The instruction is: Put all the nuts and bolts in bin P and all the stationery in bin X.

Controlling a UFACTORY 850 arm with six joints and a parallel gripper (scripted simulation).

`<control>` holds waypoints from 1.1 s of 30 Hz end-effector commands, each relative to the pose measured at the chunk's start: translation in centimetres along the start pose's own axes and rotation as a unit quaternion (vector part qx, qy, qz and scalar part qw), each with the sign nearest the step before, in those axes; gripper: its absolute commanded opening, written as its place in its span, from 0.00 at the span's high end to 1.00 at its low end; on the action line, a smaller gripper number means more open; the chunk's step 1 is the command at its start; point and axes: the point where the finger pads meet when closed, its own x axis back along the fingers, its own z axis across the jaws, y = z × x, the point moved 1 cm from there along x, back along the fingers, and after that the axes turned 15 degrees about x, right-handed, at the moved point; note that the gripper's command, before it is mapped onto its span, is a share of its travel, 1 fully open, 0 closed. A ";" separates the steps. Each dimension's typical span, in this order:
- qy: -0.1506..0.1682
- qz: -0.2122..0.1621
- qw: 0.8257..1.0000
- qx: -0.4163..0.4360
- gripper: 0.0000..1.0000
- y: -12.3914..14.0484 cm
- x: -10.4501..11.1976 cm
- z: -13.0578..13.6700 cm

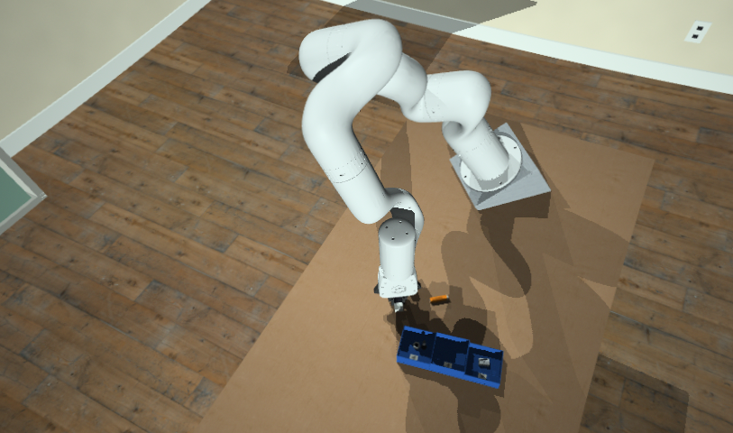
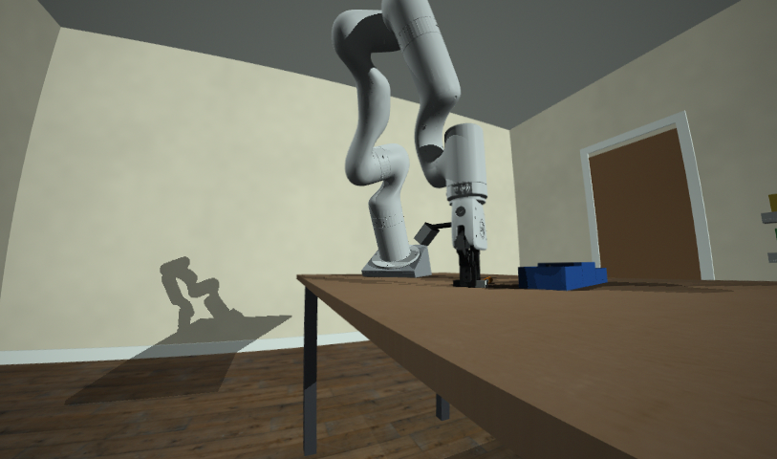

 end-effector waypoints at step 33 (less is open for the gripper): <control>0.000 0.000 1.000 0.000 1.00 0.0 5.0 0.0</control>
